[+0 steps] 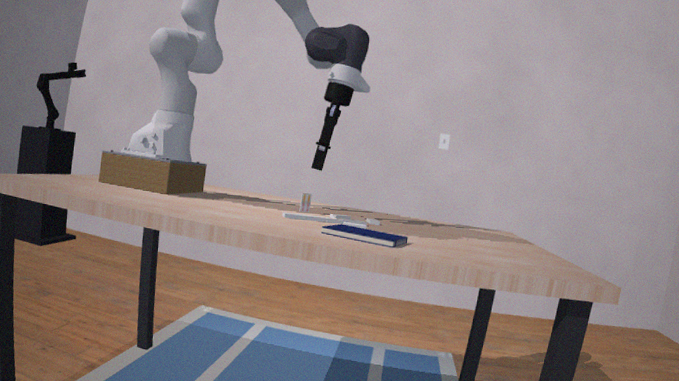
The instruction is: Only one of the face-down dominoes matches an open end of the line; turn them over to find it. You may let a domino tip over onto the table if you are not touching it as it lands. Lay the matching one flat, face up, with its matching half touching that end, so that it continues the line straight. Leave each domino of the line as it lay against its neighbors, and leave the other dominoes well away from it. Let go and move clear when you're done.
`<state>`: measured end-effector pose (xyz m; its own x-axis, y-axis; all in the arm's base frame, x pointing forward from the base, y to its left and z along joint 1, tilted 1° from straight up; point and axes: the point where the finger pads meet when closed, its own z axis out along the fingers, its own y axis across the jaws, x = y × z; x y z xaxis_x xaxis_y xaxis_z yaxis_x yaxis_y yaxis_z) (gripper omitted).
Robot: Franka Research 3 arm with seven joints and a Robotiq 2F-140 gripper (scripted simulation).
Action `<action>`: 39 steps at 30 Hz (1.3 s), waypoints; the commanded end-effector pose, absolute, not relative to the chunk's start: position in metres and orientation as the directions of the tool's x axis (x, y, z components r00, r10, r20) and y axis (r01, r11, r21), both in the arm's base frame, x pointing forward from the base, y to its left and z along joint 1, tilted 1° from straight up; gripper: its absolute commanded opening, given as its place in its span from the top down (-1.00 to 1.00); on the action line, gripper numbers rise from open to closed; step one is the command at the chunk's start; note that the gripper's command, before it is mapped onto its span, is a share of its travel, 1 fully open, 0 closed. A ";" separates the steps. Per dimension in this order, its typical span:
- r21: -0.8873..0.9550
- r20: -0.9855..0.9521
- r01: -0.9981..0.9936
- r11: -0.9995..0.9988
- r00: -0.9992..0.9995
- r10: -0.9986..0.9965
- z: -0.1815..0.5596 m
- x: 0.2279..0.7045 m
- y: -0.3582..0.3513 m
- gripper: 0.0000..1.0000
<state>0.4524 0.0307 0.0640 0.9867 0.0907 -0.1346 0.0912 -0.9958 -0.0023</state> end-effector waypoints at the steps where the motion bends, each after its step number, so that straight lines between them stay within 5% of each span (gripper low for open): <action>1: -0.011 -0.138 0.114 -0.993 0.984 0.115 0.064 0.452 0.032 0.34; 27: -0.004 -0.134 0.092 -0.996 0.987 0.092 0.063 0.452 0.031 0.34; 31: 0.020 -0.100 -0.204 -0.979 0.974 -0.205 0.055 0.447 0.031 0.34; 39: -0.003 -0.102 -0.447 -0.895 0.890 -0.444 0.036 0.434 0.024 0.34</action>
<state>0.4275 0.0248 0.0381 0.9671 -0.2138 -0.1379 -0.2189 -0.9755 -0.0225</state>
